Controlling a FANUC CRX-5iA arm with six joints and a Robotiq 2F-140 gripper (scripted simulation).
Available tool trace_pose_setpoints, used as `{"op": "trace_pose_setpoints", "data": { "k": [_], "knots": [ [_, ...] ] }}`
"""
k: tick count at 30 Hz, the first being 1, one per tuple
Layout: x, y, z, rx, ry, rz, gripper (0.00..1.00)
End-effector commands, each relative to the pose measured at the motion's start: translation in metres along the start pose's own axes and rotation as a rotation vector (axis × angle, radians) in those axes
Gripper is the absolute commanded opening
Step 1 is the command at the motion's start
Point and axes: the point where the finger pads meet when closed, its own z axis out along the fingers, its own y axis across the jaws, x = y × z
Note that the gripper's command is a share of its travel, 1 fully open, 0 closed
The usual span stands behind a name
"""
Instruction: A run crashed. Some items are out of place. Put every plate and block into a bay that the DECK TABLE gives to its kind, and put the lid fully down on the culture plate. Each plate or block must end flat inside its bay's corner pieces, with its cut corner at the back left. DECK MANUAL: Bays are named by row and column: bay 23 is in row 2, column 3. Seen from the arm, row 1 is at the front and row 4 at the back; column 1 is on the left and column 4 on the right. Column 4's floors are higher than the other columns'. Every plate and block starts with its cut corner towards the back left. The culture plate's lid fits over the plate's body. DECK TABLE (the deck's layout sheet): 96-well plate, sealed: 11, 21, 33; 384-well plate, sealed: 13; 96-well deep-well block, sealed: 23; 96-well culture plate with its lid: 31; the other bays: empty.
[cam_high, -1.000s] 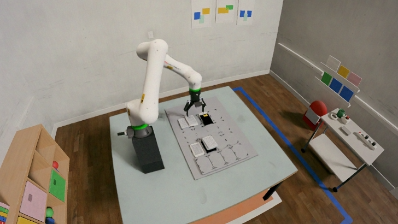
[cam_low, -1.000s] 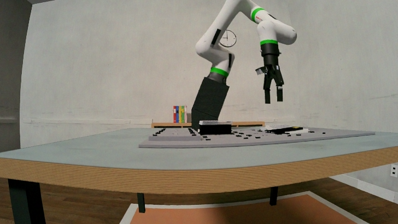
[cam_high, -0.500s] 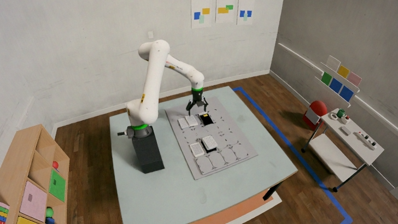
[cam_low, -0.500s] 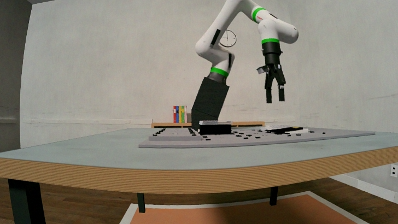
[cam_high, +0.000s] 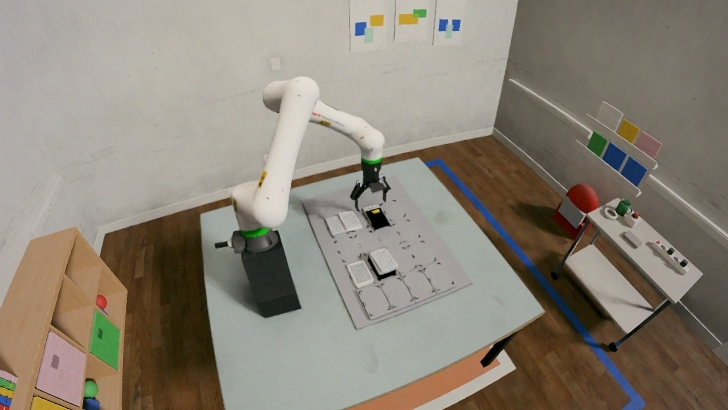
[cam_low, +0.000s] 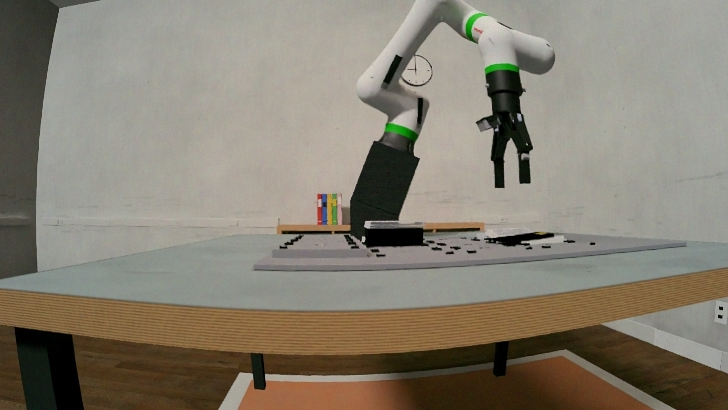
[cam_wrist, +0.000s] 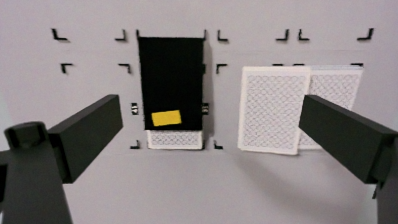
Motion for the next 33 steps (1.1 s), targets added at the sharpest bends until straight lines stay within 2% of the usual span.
{"op": "trace_pose_setpoints", "data": {
  "k": [1, 8, 33],
  "knots": [
    [0.0, -0.017, -0.001, 0.0, 0.0, 0.0, 1.0],
    [0.0, -0.036, -0.001, 0.0, 0.0, 0.0, 1.0],
    [0.0, -0.036, -0.001, 0.0, 0.0, 0.0, 1.0]
  ]
}}
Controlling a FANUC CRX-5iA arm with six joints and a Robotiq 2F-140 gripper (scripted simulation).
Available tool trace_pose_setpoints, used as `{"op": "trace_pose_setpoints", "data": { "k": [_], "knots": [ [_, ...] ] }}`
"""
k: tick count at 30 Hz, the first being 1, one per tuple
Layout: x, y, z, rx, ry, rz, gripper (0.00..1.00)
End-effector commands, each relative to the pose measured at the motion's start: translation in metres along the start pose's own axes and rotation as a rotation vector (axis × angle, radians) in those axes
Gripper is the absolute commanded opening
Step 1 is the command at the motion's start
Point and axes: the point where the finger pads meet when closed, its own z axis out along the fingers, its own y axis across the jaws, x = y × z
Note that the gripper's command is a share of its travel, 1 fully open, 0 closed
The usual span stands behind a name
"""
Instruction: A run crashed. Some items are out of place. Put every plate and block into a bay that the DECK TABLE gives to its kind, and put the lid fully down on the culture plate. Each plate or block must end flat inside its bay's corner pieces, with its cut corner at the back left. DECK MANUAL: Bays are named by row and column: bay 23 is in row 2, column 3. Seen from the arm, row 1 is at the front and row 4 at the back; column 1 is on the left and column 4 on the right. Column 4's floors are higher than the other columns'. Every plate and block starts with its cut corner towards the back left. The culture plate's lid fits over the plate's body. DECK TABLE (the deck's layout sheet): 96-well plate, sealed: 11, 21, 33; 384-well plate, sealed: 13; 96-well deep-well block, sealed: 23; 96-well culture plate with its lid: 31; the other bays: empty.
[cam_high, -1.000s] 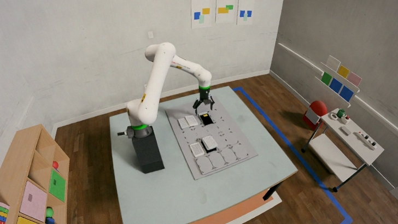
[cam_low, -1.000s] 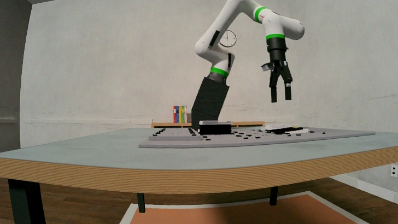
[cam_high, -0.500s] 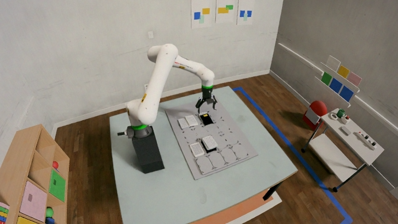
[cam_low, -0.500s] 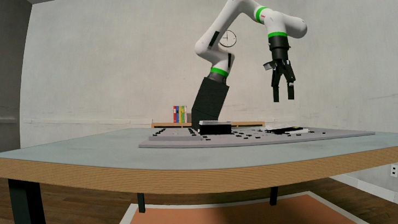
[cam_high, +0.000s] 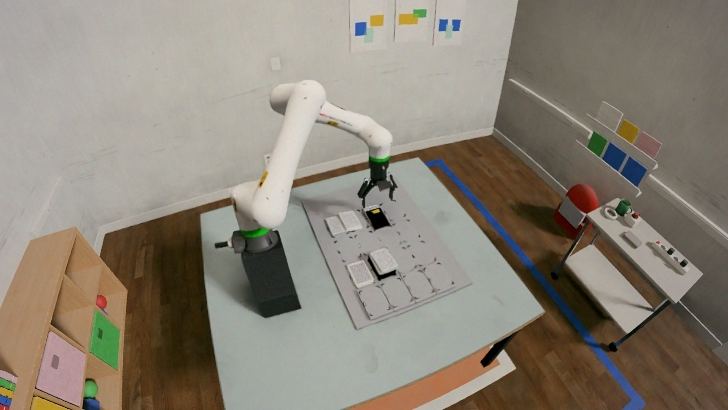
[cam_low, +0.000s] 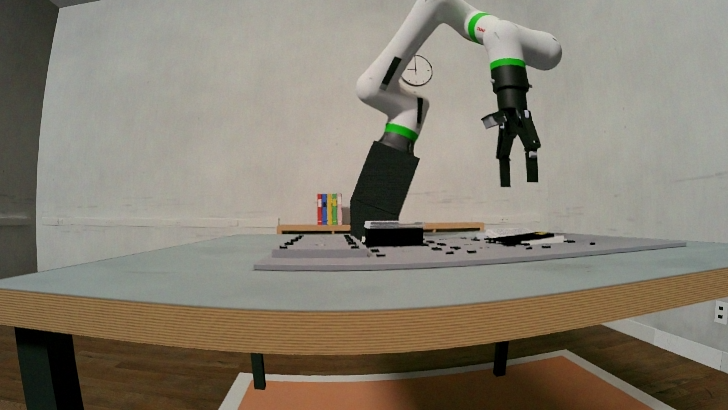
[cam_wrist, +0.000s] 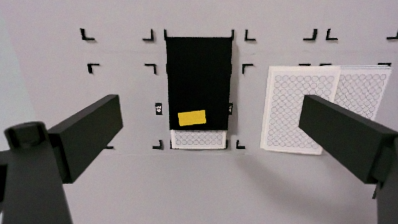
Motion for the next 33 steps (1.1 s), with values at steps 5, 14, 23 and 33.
{"op": "trace_pose_setpoints", "data": {
  "k": [5, 14, 23, 33],
  "knots": [
    [0.0, -0.001, -0.001, 0.002, 0.0, 0.0, 1.0],
    [0.0, -0.001, -0.001, 0.002, 0.0, 0.0, 1.0],
    [0.0, -0.001, -0.001, 0.002, 0.0, 0.0, 1.0],
    [0.04, -0.001, -0.001, 0.002, 0.0, 0.0, 1.0]
  ]
}}
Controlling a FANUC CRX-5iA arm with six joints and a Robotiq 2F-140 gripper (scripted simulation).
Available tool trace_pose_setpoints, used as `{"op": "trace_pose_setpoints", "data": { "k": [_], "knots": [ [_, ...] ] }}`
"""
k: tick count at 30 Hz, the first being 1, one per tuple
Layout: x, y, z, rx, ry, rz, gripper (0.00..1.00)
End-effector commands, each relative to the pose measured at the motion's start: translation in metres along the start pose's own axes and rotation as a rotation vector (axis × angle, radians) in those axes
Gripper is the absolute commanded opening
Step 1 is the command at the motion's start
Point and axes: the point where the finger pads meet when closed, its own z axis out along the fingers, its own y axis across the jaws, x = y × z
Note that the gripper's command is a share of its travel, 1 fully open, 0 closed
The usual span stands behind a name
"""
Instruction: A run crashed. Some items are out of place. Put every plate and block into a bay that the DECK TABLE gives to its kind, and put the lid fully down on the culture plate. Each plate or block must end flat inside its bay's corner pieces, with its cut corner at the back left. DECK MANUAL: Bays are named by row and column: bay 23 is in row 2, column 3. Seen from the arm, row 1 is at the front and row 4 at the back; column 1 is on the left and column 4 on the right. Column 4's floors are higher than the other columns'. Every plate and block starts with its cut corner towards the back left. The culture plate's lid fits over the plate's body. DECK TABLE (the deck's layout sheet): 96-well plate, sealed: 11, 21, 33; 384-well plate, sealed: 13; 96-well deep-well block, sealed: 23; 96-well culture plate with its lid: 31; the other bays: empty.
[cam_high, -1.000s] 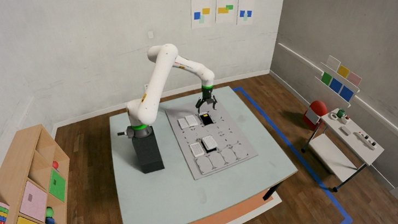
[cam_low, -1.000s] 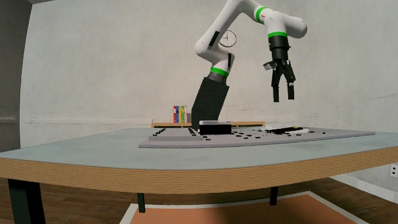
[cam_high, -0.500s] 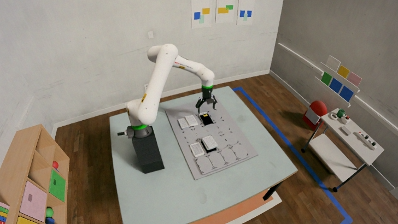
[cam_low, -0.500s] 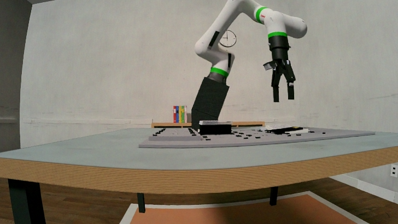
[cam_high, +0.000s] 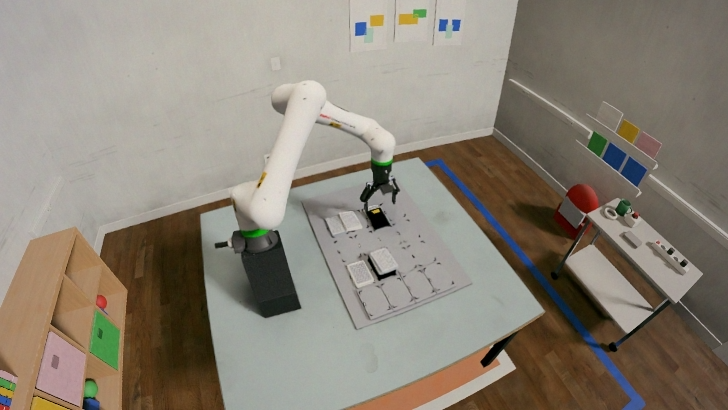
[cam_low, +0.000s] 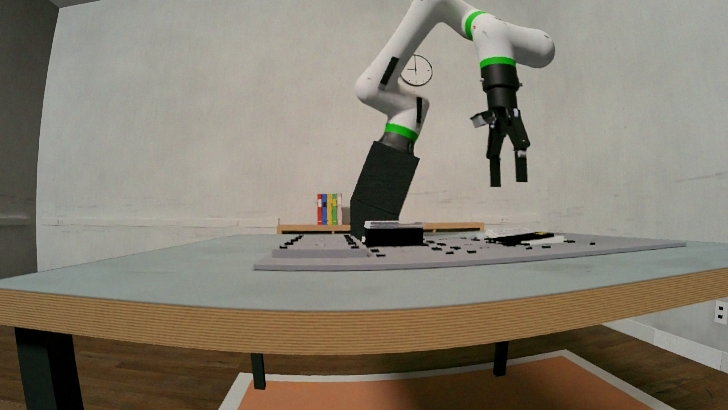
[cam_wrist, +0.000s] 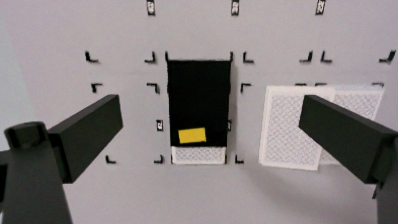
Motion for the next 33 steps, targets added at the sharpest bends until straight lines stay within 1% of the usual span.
{"op": "trace_pose_setpoints", "data": {
  "k": [1, 4, 6, 21, 23, 33],
  "knots": [
    [0.014, -0.001, -0.001, 0.002, 0.0, -0.001, 1.0],
    [0.026, -0.001, -0.001, 0.002, 0.0, -0.001, 1.0],
    [0.026, -0.001, -0.001, 0.002, 0.0, -0.001, 1.0],
    [0.086, -0.001, -0.001, 0.002, 0.0, -0.001, 1.0],
    [0.086, -0.001, -0.001, 0.002, 0.0, -0.001, 1.0],
    [0.126, -0.001, -0.001, 0.002, 0.0, -0.001, 1.0]
  ]
}}
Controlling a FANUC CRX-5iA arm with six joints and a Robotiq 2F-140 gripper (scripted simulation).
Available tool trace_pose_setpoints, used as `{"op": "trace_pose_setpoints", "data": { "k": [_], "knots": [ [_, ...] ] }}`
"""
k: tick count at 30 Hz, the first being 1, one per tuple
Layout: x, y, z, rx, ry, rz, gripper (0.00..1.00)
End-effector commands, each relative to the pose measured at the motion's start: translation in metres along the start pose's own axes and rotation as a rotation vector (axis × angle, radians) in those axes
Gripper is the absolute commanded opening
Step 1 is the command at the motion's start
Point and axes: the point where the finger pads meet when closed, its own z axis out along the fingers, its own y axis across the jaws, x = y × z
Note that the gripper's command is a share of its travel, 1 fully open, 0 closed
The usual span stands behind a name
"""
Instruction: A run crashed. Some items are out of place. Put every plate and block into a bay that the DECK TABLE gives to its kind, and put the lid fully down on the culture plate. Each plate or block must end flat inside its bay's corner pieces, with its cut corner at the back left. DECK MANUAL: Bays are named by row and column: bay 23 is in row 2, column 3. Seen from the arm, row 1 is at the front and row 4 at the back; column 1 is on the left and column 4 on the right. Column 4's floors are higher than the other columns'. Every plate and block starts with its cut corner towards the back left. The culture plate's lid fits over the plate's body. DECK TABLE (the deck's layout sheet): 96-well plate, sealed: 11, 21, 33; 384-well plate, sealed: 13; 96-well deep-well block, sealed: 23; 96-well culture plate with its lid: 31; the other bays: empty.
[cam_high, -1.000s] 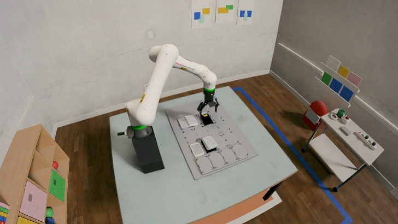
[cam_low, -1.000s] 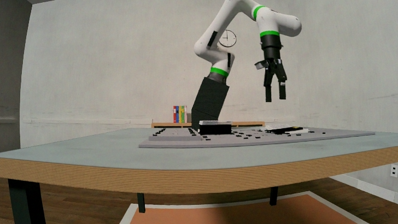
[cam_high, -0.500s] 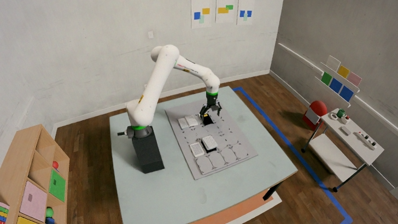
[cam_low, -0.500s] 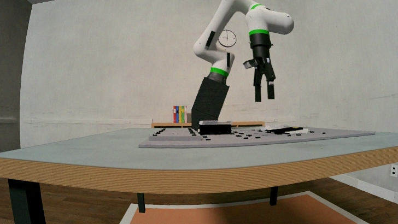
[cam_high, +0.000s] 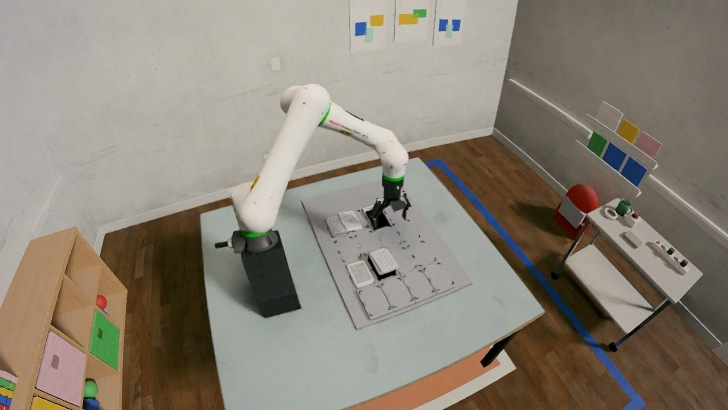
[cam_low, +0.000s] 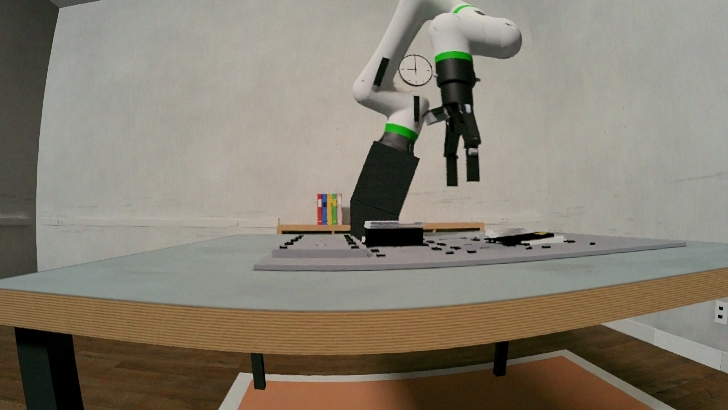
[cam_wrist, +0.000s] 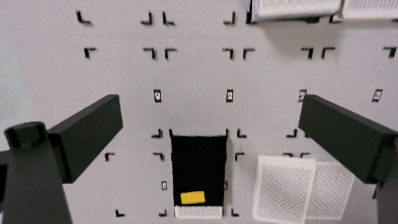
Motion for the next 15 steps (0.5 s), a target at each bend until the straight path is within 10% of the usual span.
{"op": "trace_pose_setpoints", "data": {
  "k": [1, 15],
  "knots": [
    [0.014, -0.001, -0.001, 0.002, 0.0, -0.001, 1.0],
    [0.062, -0.001, -0.001, 0.002, 0.0, -0.001, 1.0]
  ]
}}
